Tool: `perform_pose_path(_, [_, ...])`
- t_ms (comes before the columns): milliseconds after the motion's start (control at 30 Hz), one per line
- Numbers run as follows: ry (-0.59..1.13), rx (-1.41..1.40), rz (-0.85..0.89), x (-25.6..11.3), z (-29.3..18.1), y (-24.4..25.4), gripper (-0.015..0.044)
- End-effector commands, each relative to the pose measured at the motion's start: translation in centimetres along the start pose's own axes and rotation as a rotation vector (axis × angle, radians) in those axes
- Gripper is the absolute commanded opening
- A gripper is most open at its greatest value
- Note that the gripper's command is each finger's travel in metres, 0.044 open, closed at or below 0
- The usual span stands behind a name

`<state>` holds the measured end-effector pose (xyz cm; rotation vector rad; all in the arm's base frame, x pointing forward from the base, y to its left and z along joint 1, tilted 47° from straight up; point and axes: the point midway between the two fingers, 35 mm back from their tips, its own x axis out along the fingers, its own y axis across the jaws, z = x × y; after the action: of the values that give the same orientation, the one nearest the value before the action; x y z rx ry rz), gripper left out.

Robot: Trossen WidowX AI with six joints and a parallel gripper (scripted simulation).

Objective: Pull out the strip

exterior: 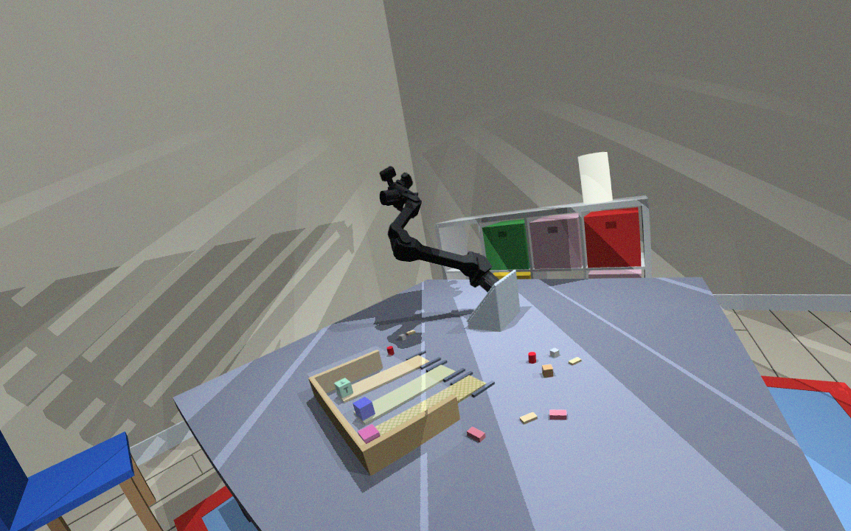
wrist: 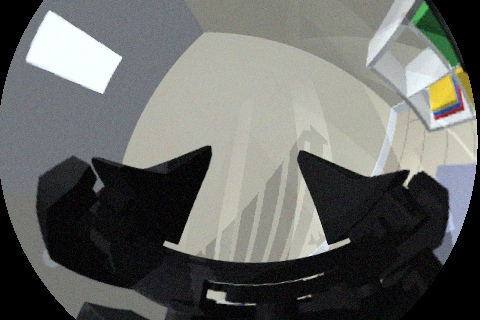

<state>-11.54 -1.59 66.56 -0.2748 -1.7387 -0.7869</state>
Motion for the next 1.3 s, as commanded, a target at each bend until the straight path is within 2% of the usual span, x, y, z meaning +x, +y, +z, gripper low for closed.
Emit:
perform_pose_path(0, [-0.003,-0.006,0.0,0.0,0.1,0.0,0.04])
perform_pose_path(267, [-0.153,-0.284,0.011,-1.2,4.7,0.3,0.04])
perform_pose_path(467, [-0.423,-0.632,0.019,-4.2,12.3,2.3,0.04])
perform_pose_path(633, [-0.678,-0.938,0.0,-8.4,17.9,5.6,0.04])
perform_pose_path(733, [-0.75,-1.081,-0.037,-10.2,19.5,7.3,0.04])
perform_pose_path(900, [-0.966,-1.302,-0.076,-14.7,22.3,10.9,0.04])
perform_pose_path(1267, [-1.513,-1.718,-0.194,-26.7,23.2,20.4,0.04])
